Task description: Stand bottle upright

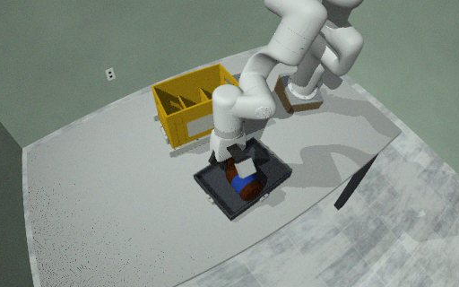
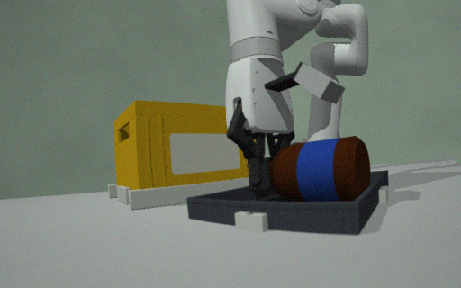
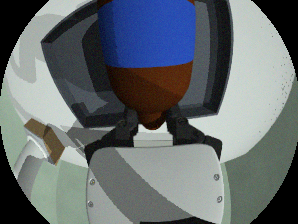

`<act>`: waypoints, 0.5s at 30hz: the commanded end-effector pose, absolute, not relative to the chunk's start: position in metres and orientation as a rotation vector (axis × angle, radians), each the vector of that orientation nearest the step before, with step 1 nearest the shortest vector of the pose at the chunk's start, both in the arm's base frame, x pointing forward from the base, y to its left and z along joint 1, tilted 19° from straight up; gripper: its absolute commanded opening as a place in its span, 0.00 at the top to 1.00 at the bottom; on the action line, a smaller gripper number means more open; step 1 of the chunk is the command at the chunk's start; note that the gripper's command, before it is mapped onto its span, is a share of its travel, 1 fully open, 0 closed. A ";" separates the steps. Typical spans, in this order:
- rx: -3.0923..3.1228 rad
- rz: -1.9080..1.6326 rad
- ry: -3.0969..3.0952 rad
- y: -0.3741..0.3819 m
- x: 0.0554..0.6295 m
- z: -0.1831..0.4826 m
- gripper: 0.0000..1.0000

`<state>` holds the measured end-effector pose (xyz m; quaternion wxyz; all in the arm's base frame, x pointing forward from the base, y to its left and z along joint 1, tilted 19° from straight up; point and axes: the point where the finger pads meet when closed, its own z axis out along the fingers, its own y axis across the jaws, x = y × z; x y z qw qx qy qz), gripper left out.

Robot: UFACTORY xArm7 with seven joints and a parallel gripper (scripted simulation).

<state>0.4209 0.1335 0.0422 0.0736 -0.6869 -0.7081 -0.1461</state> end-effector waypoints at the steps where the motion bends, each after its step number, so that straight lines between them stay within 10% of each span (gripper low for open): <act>1: -2.064 -0.443 -2.126 0.133 0.422 0.043 1.00; 15: -2.064 -0.443 -2.126 0.133 0.422 0.045 1.00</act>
